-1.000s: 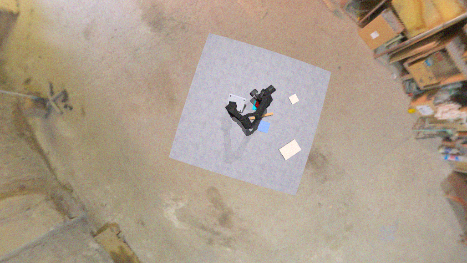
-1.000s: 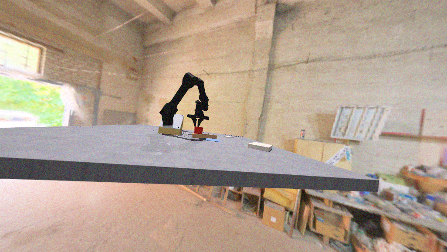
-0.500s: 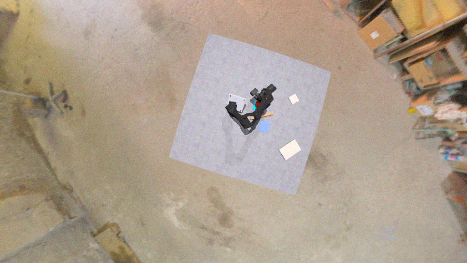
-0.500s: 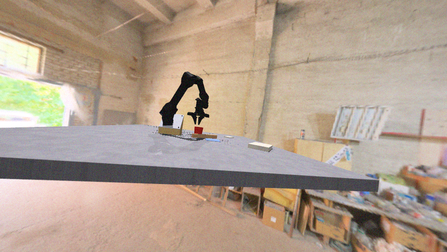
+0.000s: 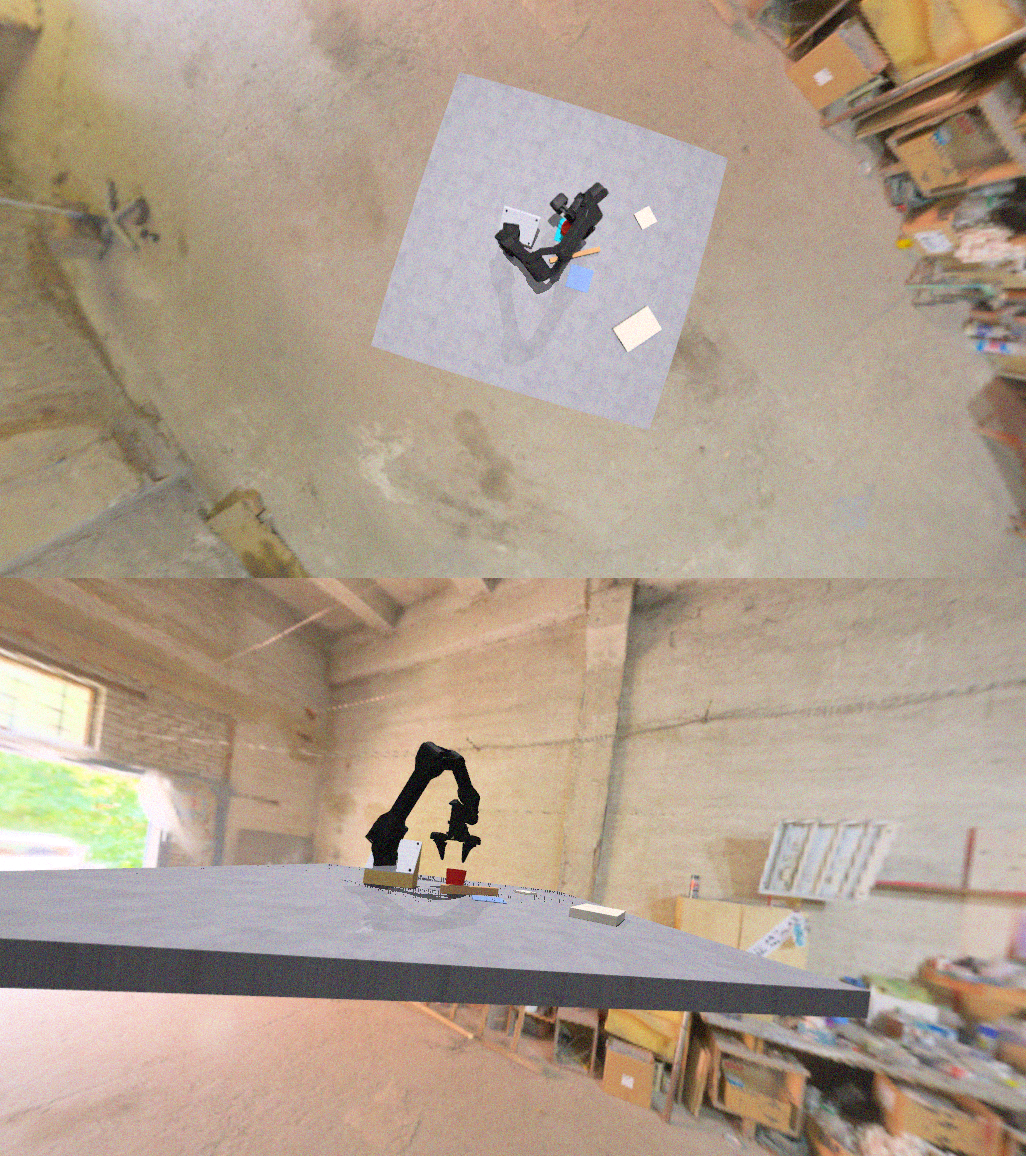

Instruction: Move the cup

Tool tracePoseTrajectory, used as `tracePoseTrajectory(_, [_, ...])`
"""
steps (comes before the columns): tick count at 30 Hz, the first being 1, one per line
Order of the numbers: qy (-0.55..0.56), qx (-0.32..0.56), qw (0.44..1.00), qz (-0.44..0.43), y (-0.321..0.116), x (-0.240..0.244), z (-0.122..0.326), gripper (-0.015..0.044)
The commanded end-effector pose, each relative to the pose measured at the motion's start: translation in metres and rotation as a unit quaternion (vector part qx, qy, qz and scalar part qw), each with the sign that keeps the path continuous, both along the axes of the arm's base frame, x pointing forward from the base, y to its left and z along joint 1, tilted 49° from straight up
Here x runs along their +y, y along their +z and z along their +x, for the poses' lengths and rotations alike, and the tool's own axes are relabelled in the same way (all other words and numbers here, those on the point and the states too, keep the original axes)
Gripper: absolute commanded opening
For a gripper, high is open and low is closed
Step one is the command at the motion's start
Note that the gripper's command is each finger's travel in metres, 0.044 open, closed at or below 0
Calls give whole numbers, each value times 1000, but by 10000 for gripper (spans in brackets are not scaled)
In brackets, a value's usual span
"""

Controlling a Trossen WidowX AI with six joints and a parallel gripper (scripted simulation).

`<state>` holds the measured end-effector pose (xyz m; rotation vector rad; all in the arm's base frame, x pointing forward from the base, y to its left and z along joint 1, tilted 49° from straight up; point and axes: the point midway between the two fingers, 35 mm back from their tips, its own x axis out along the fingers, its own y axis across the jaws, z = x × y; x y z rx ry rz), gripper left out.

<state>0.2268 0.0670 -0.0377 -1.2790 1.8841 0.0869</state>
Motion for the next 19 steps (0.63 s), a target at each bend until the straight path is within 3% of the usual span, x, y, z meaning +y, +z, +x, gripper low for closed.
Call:
tracePoseTrajectory(1, [-1,-3,1000,3,9,12,3,440])
tracePoseTrajectory(19, [0,-3,1000,4,31,36,9,440])
